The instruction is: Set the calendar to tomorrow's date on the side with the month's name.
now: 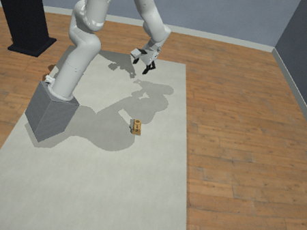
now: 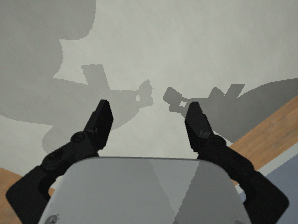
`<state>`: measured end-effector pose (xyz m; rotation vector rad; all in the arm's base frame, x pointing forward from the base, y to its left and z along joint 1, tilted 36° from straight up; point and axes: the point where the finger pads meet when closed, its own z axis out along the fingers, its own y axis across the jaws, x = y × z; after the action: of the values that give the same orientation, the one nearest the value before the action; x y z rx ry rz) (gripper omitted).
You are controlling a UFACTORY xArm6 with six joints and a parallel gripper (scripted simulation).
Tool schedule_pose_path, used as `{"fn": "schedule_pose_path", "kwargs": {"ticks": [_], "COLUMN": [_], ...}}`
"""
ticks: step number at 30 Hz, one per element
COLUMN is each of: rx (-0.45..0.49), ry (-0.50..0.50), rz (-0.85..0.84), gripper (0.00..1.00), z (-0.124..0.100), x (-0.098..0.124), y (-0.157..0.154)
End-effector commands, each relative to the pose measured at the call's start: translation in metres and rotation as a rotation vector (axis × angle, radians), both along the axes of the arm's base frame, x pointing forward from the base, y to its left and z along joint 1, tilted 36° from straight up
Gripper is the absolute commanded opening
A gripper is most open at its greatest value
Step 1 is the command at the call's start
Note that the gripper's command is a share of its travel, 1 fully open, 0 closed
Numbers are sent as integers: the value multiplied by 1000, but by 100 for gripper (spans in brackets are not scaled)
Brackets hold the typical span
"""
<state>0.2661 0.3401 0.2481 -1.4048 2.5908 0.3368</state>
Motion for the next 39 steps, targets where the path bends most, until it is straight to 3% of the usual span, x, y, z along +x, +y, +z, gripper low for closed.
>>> {"fn": "schedule_pose_path", "kwargs": {"ticks": [1, 2, 3, 5, 6, 8, 9, 11, 12, 14, 17, 19, 22, 24, 25, 32, 39], "rx": [68, 68, 101, 101, 134, 134, 166, 166, 197, 197, 252, 252, 296, 296, 313, 356, 371], "ry": [48, 48, 62, 62, 70, 70, 73, 73, 72, 72, 58, 58, 36, 36, 23, -23, -48], "rz": [-86, -86, -144, -144, -204, -204, -265, -265, -325, -325, -443, -443, -552, -552, -601, -752, -823], "gripper": [100, 100, 100, 100, 100, 100, 100, 100, 100, 100, 100, 100, 100, 100, 100, 100, 100], "z": [-15, -15, -24, -24, -33, -33, -41, -41, -49, -49, -63, -63, -76, -76, -81, -99, -107], "x": [33, 33, 48, 48, 60, 60, 71, 71, 79, 79, 90, 90, 95, 95, 95, 90, 84], "y": [-42, -42, -67, -67, -92, -92, -117, -117, -142, -142, -190, -190, -233, -233, -252, -307, -332]}}
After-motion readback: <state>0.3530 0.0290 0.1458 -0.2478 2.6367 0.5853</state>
